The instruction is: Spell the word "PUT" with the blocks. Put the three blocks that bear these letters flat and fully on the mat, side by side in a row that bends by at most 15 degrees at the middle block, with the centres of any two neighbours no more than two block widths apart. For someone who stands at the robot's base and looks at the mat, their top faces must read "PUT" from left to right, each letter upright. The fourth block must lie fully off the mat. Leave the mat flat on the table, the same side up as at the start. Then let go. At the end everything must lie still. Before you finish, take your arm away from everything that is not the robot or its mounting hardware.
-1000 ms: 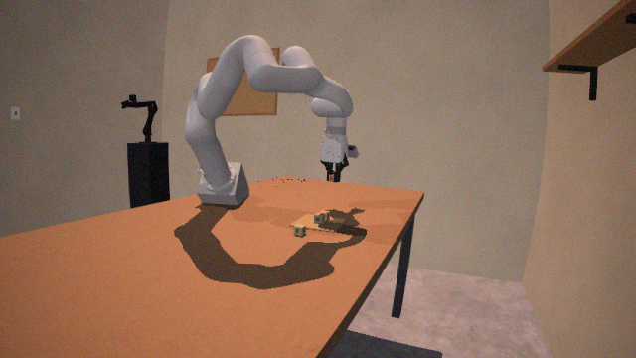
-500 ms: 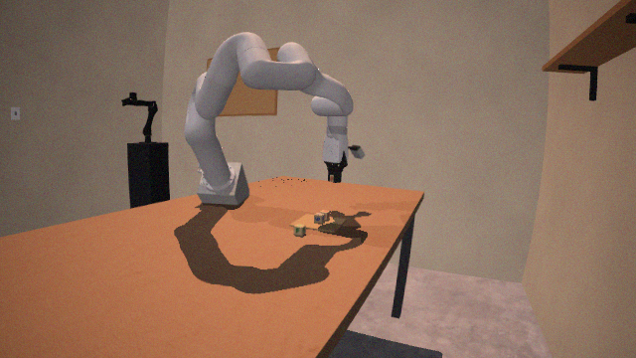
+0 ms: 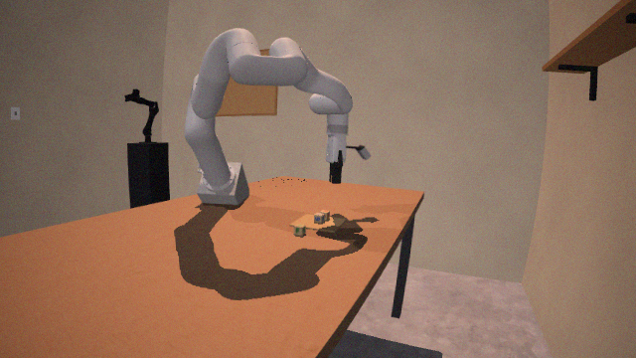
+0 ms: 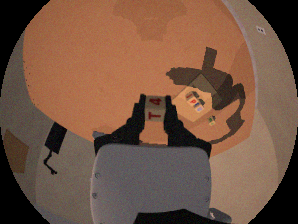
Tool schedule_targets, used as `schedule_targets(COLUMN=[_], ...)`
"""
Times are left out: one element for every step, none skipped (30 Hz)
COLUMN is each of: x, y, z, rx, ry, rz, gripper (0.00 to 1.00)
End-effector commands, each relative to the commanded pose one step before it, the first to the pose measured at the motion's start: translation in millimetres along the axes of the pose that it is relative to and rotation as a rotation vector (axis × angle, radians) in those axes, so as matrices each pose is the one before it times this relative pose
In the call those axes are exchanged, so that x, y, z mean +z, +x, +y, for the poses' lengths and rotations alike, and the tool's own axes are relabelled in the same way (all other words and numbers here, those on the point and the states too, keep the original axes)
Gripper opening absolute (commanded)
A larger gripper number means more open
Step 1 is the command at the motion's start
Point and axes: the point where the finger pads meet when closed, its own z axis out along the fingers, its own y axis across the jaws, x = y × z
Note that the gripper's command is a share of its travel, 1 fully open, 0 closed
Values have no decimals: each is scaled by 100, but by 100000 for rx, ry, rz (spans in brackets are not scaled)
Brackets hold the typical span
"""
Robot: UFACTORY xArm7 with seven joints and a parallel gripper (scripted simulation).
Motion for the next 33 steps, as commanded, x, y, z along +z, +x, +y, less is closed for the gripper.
schedule_targets(x=[-283,-7,-7,-7,0,0,-17,-4,-3,-4,-4,-4,-3,-3,-2,-2,-1,-1,-1,0,0,0,0,2,1,1,2,2,3,3,3,3,4], y=[-299,-47,-44,-38,0,0,-102,-16,-11,-11,-8,-3,2,6,11,15,19,25,28,33,37,0,0,117,42,45,55,63,69,74,77,77,85], z=[1334,256,265,261,0,0,757,211,191,234,262,262,258,258,257,252,241,258,247,252,247,0,0,725,185,189,218,233,239,239,233,222,230], rx=[13847,2476,2566,2527,0,0,7354,2049,1857,2272,2552,2565,2532,2537,2535,2498,2402,2575,2478,2547,2505,0,0,7423,1932,1977,2303,2472,2564,2580,2543,2448,2557], ry=[-457,-59,-59,-56,0,0,-151,-39,-34,-40,-43,-42,-39,-37,-35,-33,-30,-30,-28,-27,-25,0,0,-64,-15,-14,-16,-15,-15,-14,-12,-11,-10], rz=[1016,9,10,10,0,0,27,7,6,8,8,8,7,6,6,5,4,3,2,1,0,0,0,-6,-3,-4,-6,-8,-10,-11,-13,-14,-16], gripper=[21,21,21,21,21,21,21,21,21,21,21,21,21,21,21,21,21,21,21,21,21,21,21,21,21,21,21,21,21,21,21,21,21])
